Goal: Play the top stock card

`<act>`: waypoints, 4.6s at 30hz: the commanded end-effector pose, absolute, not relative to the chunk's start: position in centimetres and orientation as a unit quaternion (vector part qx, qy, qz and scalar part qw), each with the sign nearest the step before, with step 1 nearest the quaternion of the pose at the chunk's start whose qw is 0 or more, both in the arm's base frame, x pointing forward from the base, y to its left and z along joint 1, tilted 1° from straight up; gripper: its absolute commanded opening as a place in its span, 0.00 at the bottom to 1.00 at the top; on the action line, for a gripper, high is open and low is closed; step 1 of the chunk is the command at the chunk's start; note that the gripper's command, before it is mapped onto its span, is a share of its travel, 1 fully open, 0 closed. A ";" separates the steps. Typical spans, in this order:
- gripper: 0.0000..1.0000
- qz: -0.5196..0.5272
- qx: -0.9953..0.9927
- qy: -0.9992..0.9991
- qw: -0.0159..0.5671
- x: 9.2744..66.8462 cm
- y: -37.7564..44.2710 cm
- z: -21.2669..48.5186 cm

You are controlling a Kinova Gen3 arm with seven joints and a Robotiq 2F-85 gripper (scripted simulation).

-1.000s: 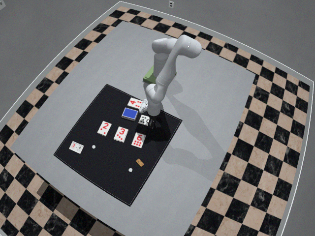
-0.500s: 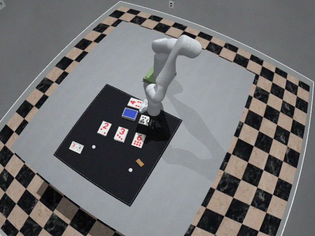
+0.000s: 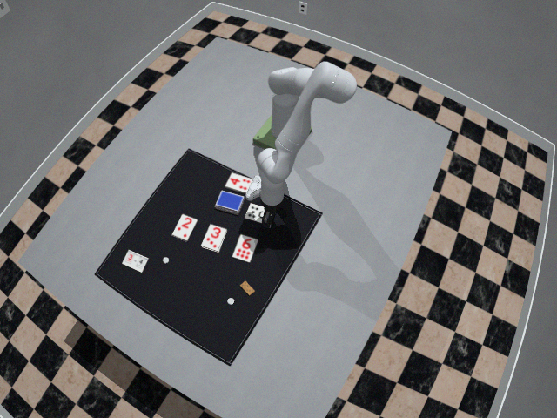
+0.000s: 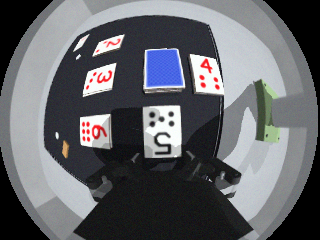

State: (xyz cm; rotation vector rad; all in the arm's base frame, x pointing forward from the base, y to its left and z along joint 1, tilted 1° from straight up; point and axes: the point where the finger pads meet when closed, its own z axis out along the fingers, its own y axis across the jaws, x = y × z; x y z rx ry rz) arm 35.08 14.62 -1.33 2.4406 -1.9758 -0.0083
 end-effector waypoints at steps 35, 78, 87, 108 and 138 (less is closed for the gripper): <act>0.85 -0.002 0.777 -0.629 0.000 35.1 14.6 -1.3; 0.85 -0.002 0.777 -0.629 0.000 35.2 14.4 7.7; 0.85 -0.003 0.777 -0.629 0.000 35.2 14.4 7.7; 0.85 -0.006 0.777 -0.629 -0.003 35.2 14.4 7.7; 0.85 -0.010 0.777 -0.629 -0.007 35.2 14.4 7.7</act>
